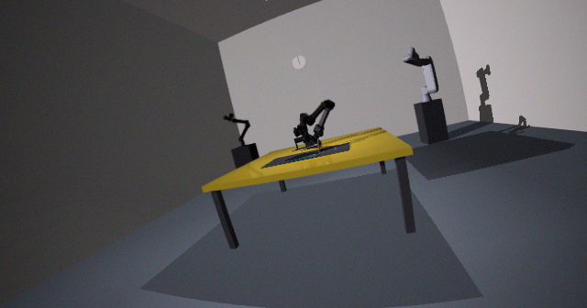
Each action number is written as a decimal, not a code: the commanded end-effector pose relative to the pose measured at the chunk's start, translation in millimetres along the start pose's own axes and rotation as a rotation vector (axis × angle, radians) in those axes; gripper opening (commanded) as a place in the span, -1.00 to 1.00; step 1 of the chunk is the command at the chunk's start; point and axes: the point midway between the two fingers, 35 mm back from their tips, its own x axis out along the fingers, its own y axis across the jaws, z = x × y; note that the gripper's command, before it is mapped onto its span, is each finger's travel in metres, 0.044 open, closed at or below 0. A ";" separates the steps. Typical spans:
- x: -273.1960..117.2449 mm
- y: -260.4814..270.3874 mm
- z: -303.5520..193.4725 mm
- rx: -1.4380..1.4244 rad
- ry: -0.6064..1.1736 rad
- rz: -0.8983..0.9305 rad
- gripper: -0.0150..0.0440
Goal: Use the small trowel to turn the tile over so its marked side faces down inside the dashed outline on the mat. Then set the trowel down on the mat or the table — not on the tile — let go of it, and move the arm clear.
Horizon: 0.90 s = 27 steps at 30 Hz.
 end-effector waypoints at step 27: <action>-22.7 26.8 56.0 -0.010 -0.012 0.017 -0.49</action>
